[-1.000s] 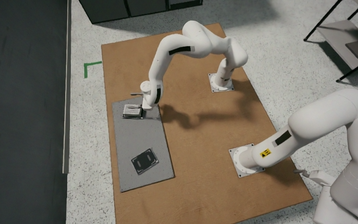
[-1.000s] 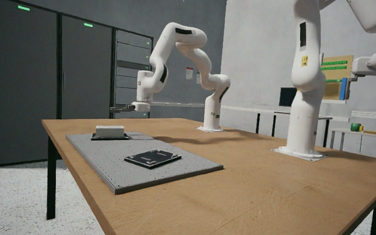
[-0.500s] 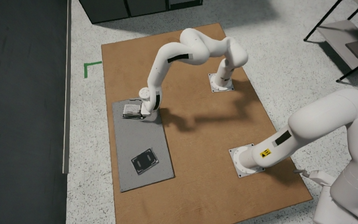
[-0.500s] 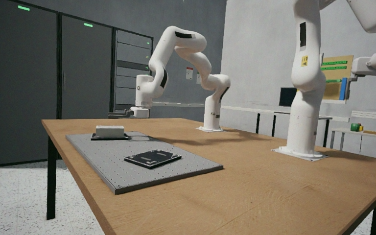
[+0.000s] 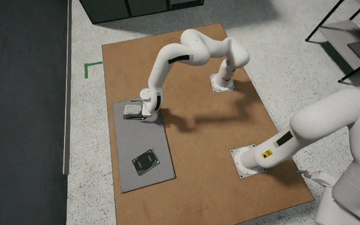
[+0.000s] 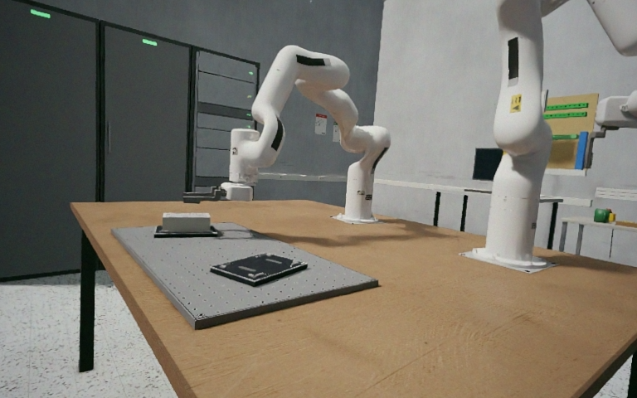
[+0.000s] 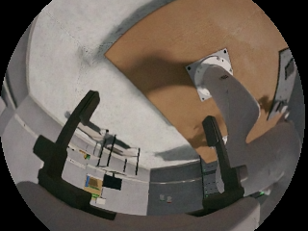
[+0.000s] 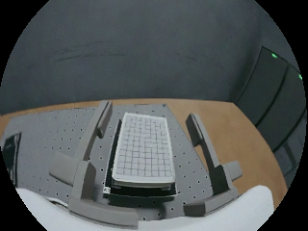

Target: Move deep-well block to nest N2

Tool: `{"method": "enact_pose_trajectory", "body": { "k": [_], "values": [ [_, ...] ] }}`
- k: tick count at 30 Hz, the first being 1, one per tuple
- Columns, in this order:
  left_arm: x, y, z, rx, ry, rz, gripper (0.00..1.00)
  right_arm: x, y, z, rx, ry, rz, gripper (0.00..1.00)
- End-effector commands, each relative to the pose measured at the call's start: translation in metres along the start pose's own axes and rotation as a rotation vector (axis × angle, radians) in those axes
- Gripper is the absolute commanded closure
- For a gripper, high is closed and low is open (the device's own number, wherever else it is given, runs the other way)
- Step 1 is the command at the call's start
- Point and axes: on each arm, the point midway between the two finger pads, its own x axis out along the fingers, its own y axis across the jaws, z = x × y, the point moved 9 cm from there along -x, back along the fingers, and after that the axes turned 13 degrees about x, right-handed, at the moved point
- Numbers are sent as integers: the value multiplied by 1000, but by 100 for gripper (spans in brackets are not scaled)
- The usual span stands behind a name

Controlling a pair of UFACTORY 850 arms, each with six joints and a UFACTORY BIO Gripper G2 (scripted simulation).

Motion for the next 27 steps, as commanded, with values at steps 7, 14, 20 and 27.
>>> {"method": "enact_pose_trajectory", "body": {
  "k": [7, 14, 20, 27],
  "values": [
    [0, 0, 0, 0, 0, 1, 0, 1, -3, -15, 1, -2, 0, 63],
    [0, 0, 0, 0, 0, 1, 0, 1, -5, -23, 1, -2, 0, 63],
    [0, 0, 0, 0, 0, 1, 0, 1, -7, -33, 1, -2, 0, 63],
    [0, 0, 0, 0, 0, 1, 0, 1, -10, -45, 1, -2, 0, 63]
  ]
}}
